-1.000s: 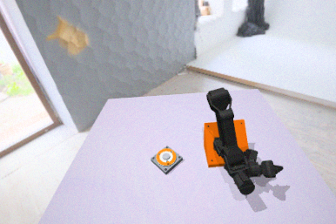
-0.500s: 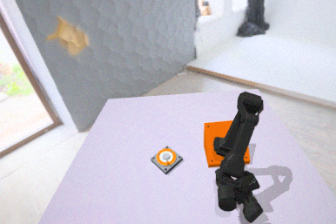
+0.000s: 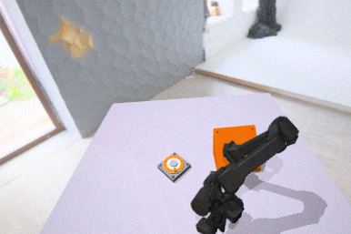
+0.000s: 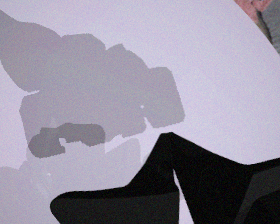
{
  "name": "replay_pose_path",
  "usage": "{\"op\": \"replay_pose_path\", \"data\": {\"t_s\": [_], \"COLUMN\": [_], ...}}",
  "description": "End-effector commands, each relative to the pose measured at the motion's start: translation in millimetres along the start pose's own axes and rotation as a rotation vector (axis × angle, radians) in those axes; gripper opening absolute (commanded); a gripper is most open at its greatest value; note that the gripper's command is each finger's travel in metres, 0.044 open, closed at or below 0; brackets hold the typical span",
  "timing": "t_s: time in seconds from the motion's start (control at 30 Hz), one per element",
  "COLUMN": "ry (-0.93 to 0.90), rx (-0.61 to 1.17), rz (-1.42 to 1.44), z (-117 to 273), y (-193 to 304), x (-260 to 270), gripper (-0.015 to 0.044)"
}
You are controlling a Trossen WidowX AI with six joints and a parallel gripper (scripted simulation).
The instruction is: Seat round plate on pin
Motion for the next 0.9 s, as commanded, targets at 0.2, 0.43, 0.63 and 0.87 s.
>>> {"op": "replay_pose_path", "data": {"t_s": [0.2,0.43,0.63,0.87], "ry": [0.074,0.156,0.253,0.326], "rx": [0.337,0.486,0.550,0.542], "rz": [-0.762,-1.412,-1.982,-2.430], "z": [48,94,138,170], "y": [113,179,216,228], "x": [1,35,81,125], "gripper": [0.0000,0.0000,0.0000,0.0000]}}
Point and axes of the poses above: the point midway between the two fingers, 35 mm back from their tips, its own z axis back along the fingers, its own x axis across the jaws, y = z × x, the point moved 1 cm from there along z, back along the fingers, and after that the axes turned 9 degrees about z, right-handed, at the moved point
